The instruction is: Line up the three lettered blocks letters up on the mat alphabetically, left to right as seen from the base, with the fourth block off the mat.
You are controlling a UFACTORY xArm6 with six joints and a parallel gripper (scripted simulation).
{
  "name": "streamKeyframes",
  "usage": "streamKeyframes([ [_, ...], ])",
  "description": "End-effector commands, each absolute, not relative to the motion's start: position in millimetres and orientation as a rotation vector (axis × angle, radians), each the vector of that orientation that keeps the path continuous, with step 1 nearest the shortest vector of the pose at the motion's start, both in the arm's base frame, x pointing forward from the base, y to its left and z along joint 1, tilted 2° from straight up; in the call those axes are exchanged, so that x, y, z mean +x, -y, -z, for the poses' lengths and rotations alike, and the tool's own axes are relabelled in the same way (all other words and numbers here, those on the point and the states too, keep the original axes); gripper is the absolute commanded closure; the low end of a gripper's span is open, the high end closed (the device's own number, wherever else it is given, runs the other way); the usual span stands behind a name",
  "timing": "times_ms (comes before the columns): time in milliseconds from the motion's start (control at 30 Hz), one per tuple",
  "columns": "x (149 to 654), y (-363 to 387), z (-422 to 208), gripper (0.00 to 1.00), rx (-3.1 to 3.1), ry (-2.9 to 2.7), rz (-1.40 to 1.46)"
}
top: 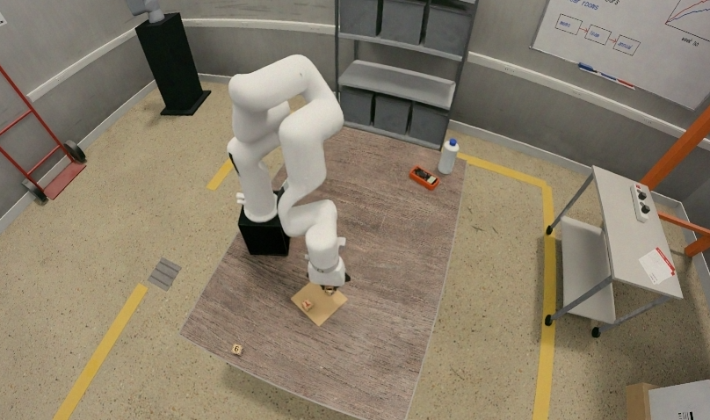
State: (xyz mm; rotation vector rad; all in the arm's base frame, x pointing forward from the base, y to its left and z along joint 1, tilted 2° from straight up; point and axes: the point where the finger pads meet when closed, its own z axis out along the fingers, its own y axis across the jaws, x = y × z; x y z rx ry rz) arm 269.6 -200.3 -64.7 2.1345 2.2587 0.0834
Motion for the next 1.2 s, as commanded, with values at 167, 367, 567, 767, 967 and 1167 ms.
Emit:
streamKeyframes([
  [167, 258, 205, 64, 0.72, 2.418, -1.979, -0.052],
  [367, 249, 208, 64, 0.72, 2.602, -1.734, -0.051],
  [567, 241, 211, 64, 0.72, 2.735, -1.520, -0.049],
  [767, 234, 212, 64, 0.72, 2.832, -1.335, -0.048],
  [967, 231, 213, 64, 0.72, 2.871, -1.250, -0.047],
  [1167, 231, 213, 64, 0.72, 2.873, -1.246, -0.047],
])
